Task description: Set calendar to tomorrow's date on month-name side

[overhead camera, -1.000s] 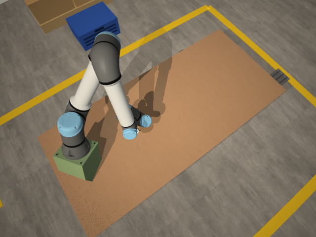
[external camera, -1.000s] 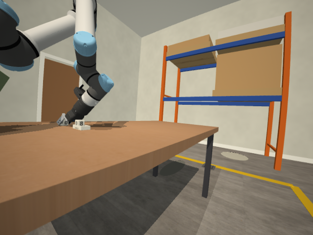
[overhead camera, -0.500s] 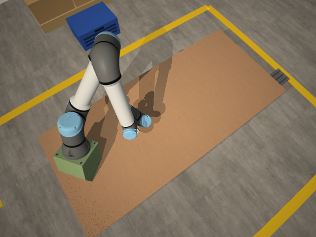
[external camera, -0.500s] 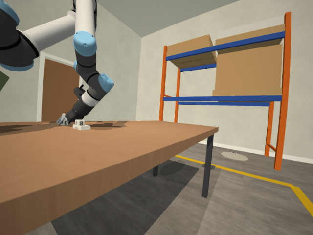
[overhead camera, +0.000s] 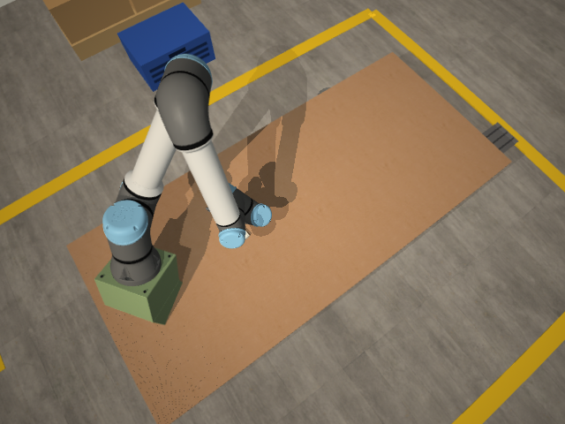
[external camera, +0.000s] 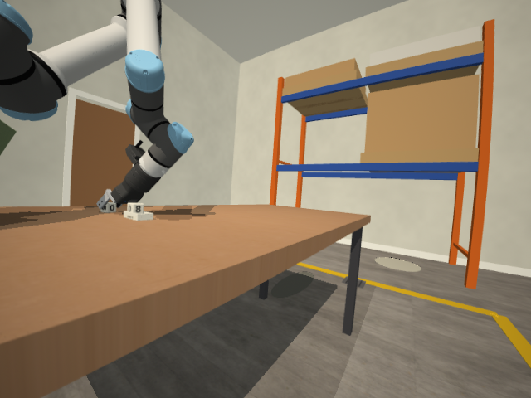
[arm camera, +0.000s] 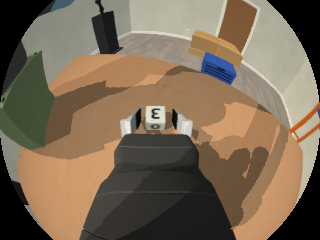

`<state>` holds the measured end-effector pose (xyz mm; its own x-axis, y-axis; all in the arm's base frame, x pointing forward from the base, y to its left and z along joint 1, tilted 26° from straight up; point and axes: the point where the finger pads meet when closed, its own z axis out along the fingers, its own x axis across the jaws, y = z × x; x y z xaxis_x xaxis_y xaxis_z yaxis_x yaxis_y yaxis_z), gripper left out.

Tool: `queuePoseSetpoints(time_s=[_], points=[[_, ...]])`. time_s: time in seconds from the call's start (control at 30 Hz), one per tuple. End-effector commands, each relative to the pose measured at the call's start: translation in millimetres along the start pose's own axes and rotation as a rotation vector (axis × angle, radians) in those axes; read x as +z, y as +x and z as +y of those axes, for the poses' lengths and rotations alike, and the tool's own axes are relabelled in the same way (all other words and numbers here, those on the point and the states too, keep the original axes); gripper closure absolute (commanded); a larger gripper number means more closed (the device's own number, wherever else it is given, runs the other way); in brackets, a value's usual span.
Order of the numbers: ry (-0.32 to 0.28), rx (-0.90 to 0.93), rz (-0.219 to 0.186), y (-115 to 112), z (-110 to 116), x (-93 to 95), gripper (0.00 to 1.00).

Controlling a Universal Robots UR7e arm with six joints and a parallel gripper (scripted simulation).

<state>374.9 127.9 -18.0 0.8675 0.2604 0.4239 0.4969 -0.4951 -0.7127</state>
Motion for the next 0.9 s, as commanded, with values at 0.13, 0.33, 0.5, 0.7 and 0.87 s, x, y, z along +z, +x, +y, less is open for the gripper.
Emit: queuePoseSetpoints(time_s=[0.13,0.33,0.5,0.7,0.87], points=[[0.001,0.003,0.002,-1,-22,-21.5,0.00],[0.001,0.003,0.002,-1,-32,-31.2,0.00],[0.000,0.002,0.002,-1,-40,-40.4,0.00],[-0.001,0.002,0.002,-1,-43,-44.3,0.00],[-0.001,0.002,0.002,-1,-44,-44.3,0.00]])
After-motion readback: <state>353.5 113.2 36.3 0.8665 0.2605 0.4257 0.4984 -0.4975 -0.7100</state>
